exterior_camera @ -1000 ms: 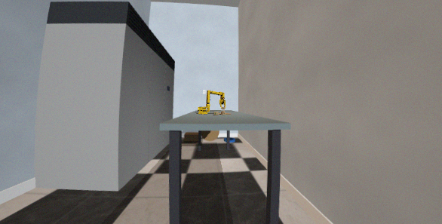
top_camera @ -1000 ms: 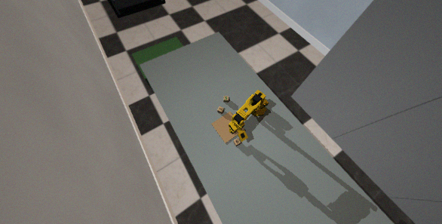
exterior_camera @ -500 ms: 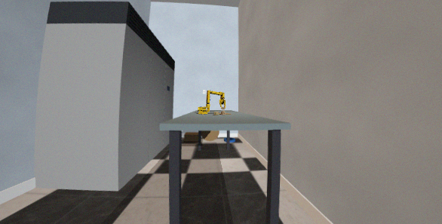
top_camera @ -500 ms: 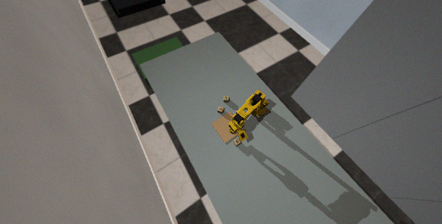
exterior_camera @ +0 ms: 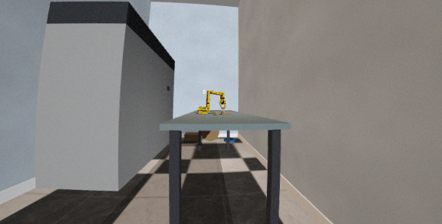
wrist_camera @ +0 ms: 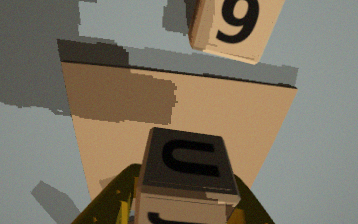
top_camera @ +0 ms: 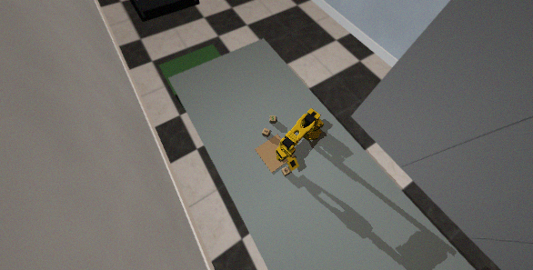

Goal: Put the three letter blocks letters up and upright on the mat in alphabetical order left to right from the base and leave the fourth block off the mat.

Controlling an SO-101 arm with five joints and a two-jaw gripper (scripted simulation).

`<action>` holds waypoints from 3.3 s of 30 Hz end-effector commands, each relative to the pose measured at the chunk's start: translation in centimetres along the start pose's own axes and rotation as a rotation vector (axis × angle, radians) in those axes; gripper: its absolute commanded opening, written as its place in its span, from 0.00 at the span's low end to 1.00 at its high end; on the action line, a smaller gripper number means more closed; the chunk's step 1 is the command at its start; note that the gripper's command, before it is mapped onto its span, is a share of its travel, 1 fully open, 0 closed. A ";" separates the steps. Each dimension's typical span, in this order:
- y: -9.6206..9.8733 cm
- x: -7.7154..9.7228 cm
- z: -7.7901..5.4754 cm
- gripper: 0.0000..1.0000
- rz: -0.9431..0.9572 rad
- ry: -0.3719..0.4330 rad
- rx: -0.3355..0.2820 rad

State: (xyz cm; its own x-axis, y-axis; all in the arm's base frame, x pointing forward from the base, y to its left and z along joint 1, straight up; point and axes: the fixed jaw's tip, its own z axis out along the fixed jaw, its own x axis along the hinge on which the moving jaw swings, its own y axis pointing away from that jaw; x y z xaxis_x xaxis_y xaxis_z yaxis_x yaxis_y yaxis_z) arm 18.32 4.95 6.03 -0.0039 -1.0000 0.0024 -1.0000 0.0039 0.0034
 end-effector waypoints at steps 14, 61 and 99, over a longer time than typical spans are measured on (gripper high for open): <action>-1.4 -0.6 -1.9 0.00 0.000 -0.036 0.126; -1.4 -0.6 -0.7 0.00 0.000 -0.036 0.126; -1.4 -0.6 0.5 0.00 0.000 -0.036 0.126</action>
State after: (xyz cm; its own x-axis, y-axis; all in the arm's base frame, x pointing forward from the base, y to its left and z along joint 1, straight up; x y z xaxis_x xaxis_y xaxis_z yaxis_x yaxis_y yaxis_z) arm 18.41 5.06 3.93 -0.0041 -1.0000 -0.0011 -0.9999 0.0042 -0.0093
